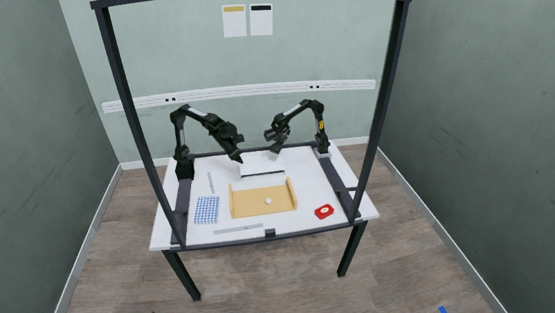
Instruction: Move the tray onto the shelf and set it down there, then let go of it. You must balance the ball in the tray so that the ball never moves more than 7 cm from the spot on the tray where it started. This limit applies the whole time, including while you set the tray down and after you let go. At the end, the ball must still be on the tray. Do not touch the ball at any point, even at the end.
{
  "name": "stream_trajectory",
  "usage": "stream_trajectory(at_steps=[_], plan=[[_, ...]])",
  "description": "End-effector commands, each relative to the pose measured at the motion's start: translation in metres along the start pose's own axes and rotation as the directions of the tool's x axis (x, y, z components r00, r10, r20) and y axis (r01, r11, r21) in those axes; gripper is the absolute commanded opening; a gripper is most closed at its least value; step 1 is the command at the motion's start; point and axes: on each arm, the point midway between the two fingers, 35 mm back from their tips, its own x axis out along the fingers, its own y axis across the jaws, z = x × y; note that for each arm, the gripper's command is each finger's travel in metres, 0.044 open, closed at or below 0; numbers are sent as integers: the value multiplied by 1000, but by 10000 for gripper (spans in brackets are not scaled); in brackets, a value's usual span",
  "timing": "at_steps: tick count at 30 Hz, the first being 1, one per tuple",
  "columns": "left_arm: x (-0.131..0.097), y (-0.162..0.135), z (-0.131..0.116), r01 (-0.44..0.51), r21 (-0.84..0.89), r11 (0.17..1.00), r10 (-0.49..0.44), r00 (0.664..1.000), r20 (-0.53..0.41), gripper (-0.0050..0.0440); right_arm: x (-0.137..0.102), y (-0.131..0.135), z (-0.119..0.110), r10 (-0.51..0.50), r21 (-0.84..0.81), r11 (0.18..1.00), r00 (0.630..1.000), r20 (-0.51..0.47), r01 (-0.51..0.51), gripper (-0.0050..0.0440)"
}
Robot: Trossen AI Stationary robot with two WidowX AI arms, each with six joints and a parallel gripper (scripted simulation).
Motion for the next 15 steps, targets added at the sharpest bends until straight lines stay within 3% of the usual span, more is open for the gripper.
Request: stream_trajectory(at_steps=[1, 2, 8, 15], plan=[[-6, -9, 3, 24, -63, 998, -24, 1000, -4, 178, -9, 9, 3, 49, -71, 996, 999, 3, -49, 178], [-11, -8, 7, 31, -65, 997, -31, 999, 10, 178, -8, 5, 3, 40, -63, 997, 999, 2, -40, 178], [15, -17, -19, -15, -236, 972, -5, 996, -87, 178, -19, 39, -10, 131, -360, 924, 991, -22, -130, 178], [35, -27, -41, -84, -437, 895, 9, 985, -171, 178, -31, 71, -26, 221, -658, 724, 973, -63, -207, 178]])
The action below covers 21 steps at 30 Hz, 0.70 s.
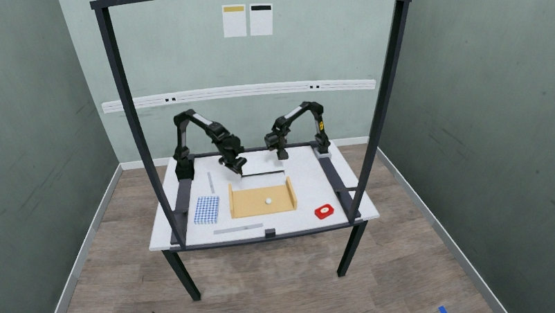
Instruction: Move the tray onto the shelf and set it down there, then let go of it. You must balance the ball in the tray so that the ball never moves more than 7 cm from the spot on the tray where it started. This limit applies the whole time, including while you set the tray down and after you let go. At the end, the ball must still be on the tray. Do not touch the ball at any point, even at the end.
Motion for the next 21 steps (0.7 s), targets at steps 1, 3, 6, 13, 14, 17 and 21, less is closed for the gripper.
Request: stream_trajectory(at_steps=[1, 3, 6, 13, 14, 17, 21], plan=[[0, -11, -8, 6, -114, 993, -10, 999, -33, 178, -11, 18, 9, 67, -170, 984, 997, 33, -60, 178], [0, -11, -8, 6, -114, 993, -10, 999, -33, 178, -11, 18, 9, 67, -170, 984, 997, 33, -60, 178], [5, -11, -12, -7, -154, 988, 0, 999, -47, 178, -12, 26, 9, 85, -237, 969, 996, 35, -74, 178], [31, -8, -40, -109, -375, 921, 66, 990, -126, 178, -22, 69, 9, 194, -595, 793, 980, 41, -131, 178], [34, -7, -44, -123, -403, 907, 74, 988, -136, 178, -23, 75, 9, 207, -637, 759, 977, 40, -135, 178], [43, -6, -53, -167, -484, 859, 99, 981, -164, 178, -27, 91, 8, 249, -750, 647, 968, 37, -138, 178], [41, -7, -54, -167, -513, 842, 94, 982, -166, 178, -27, 93, 6, 255, -778, 614, 966, 32, -136, 178]])
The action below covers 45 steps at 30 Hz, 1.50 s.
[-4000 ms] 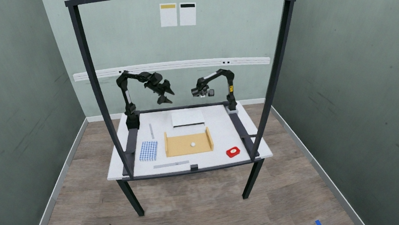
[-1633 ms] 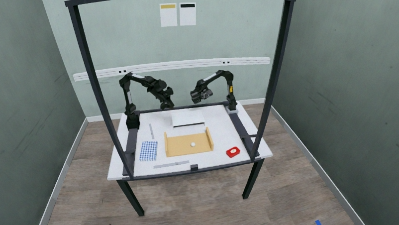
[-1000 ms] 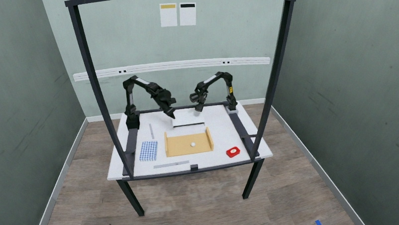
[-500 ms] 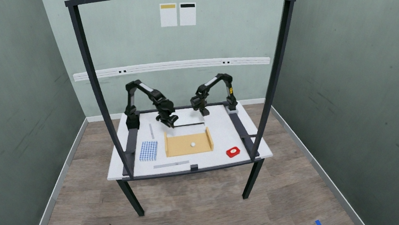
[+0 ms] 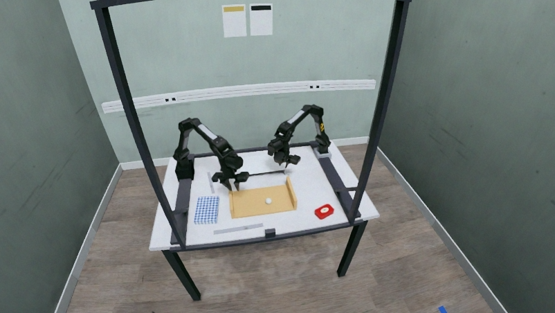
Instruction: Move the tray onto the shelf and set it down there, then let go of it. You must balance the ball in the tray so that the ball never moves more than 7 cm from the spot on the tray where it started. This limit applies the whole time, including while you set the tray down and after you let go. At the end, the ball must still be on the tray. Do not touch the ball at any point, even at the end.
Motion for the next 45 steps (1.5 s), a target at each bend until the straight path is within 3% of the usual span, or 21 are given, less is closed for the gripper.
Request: stream_trajectory(at_steps=[1, 5, 10, 14, 22, 45], plan=[[-8, -8, -5, 17, -55, 998, -18, 1000, -22, 178, -9, 1, 10, 10, -72, 997, 999, 39, -8, 178], [9, 0, -16, -45, -189, 981, 38, 999, -38, 178, -10, 20, 29, 56, -297, 955, 995, 89, -27, 178], [28, 11, -28, -116, -342, 933, 103, 993, -56, 178, -12, 45, 46, 115, -540, 841, 985, 127, -29, 178], [33, 15, -34, -144, -419, 896, 128, 990, -66, 178, -12, 55, 53, 144, -645, 764, 979, 142, -19, 178], [36, 13, -28, -145, -420, 896, 131, 989, -61, 178, -18, 56, 52, 143, -632, 775, 978, 154, -14, 178], [75, 25, -31, -155, -421, 894, 144, 988, -57, 178, -18, 56, 52, 143, -633, 774, 978, 153, -14, 178]])
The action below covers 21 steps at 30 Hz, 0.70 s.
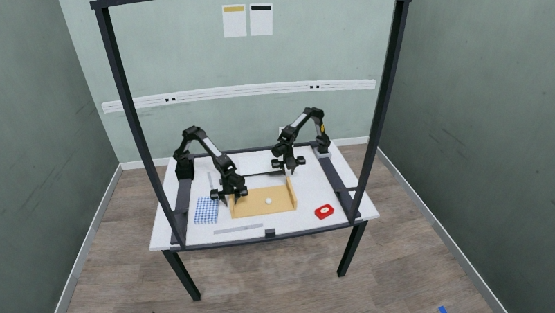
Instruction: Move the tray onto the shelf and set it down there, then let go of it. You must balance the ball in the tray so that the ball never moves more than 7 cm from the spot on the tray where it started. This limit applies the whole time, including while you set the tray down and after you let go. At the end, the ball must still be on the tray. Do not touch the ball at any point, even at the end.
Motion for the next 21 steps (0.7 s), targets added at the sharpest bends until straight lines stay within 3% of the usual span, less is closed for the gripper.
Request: stream_trajectory(at_steps=[1, 14, 15, 21], plan=[[1, -1, -4, 6, -1, 1000, -6, 1000, -19, 178, -14, -3, 7, -30, -1, 1000, 999, 31, 30, 178], [10, -2, -8, 13, 2, 1000, -13, 1000, -29, 178, -14, -3, 7, -30, -1, 1000, 999, 31, 30, 178], [8, -3, -9, 17, 2, 1000, -17, 999, -33, 178, -2, 0, 4, -10, 1, 1000, 1000, 14, 10, 178], [4, -3, -10, 21, 2, 1000, -21, 999, -38, 178, 8, 0, 3, -12, 0, 1000, 1000, 11, 12, 178]])
